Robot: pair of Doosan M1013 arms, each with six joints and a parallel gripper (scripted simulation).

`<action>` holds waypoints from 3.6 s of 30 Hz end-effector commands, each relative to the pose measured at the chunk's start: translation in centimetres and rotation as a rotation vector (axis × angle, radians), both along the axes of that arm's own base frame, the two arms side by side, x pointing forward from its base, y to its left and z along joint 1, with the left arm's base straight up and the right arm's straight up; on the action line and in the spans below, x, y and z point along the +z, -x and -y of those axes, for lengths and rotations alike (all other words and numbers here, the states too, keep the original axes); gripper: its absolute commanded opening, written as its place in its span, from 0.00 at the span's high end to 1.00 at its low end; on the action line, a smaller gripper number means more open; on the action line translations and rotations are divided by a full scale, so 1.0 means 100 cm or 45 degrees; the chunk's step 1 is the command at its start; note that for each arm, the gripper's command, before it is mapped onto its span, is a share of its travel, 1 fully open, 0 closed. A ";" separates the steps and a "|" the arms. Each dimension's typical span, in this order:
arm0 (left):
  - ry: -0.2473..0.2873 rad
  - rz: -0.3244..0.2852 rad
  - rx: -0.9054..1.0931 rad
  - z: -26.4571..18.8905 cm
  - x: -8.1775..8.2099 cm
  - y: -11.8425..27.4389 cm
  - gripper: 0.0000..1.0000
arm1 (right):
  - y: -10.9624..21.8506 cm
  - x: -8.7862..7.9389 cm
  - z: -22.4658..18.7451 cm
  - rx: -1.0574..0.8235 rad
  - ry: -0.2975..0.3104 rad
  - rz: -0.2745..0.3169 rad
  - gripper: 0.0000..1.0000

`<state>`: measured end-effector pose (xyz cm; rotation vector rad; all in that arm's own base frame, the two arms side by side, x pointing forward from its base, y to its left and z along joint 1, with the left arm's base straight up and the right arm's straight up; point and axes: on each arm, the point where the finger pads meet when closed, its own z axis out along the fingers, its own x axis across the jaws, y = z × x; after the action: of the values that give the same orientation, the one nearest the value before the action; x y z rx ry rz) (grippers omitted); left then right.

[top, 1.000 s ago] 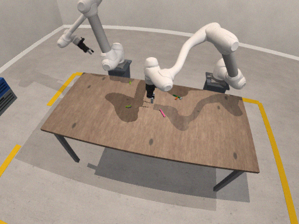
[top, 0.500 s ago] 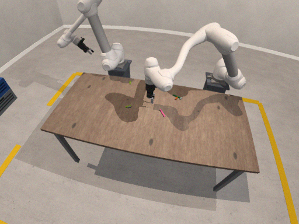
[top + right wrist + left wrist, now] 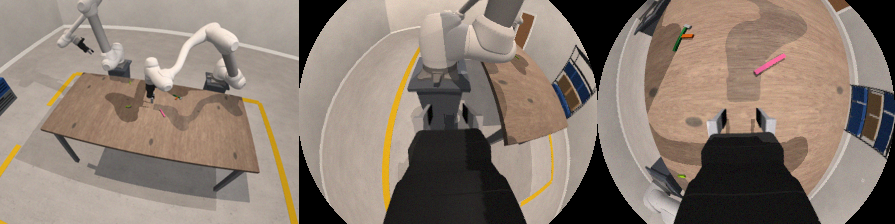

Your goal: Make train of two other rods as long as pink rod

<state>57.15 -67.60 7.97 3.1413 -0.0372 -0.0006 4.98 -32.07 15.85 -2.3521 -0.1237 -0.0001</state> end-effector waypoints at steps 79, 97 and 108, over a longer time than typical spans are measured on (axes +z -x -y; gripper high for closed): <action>0.000 0.003 -2.165 0.113 0.002 0.059 0.00 | 0.000 0.000 0.000 0.000 0.001 0.001 0.00; 0.000 0.004 -2.989 0.156 0.002 0.101 0.00 | 0.000 0.000 0.000 0.000 0.001 0.001 0.00; -0.001 0.004 -3.478 0.178 0.002 0.131 0.00 | 0.000 0.000 0.000 0.000 0.001 0.001 0.00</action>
<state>44.95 -84.63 7.98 0.8047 -3.0429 -0.0004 4.98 -32.07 15.85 -2.3521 -0.1237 -0.0001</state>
